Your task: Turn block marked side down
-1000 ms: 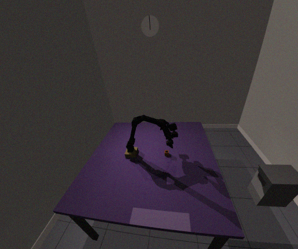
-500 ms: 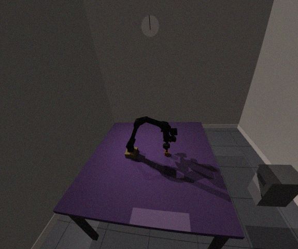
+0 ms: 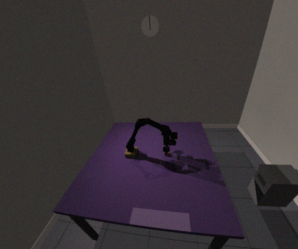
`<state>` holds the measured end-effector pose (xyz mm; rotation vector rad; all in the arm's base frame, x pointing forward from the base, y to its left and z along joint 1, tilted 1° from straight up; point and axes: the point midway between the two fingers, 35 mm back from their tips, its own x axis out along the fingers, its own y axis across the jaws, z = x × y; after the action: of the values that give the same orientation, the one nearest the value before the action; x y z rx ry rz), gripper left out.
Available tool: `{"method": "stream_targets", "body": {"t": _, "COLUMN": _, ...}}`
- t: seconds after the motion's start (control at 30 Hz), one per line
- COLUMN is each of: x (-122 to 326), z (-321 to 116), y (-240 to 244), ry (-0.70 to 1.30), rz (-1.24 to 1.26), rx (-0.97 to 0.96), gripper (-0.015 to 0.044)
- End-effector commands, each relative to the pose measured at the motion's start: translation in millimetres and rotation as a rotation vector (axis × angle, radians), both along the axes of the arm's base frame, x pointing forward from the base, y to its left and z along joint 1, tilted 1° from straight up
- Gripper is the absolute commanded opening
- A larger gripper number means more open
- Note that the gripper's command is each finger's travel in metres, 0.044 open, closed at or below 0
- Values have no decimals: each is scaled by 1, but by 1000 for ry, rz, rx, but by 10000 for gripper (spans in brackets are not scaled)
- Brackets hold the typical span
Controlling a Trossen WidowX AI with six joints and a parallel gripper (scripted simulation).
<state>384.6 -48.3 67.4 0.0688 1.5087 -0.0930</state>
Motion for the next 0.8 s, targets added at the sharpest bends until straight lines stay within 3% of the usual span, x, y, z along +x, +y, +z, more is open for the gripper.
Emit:
{"method": "stream_targets", "body": {"t": 0.0, "x": 0, "z": -8, "y": 0, "ry": 4, "rz": -2, "rx": 4, "gripper": 440}}
{"method": "stream_targets", "body": {"t": 0.57, "x": 1, "z": -33, "y": 0, "ry": 4, "rz": -2, "rx": 4, "gripper": 440}}
{"method": "stream_targets", "body": {"t": 0.77, "x": 1, "z": -33, "y": 0, "ry": 4, "rz": -2, "rx": 4, "gripper": 282}}
